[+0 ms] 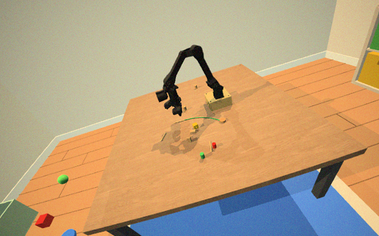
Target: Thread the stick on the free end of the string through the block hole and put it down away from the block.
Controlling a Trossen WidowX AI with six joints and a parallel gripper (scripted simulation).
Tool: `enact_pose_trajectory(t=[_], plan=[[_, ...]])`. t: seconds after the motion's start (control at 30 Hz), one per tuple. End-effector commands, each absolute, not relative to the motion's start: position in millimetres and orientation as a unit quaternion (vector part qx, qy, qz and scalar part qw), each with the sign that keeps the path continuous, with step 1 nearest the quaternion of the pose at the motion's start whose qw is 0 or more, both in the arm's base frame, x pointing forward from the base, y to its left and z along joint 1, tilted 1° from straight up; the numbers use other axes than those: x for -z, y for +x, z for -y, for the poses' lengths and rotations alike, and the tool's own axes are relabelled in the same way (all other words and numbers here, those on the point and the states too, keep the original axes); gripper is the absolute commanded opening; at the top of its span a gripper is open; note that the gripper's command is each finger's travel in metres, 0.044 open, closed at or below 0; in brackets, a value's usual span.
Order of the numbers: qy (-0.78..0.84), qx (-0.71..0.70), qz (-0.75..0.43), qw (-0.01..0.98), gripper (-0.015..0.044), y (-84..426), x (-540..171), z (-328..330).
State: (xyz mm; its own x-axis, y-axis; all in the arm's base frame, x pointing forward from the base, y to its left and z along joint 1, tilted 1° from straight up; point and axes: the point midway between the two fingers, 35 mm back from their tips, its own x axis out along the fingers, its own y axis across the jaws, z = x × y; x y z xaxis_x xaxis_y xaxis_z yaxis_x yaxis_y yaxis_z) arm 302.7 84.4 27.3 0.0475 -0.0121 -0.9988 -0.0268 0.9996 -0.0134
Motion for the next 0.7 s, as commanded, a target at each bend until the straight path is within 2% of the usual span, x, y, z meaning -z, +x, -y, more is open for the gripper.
enact_pose_trajectory(t=[0.0,0.67], plan=[[-0.012,-0.004,-0.693,0.721,0.0121,302,-20,-84],[-0.012,-0.004,-0.693,0.721,0.0121,303,13,-84]])
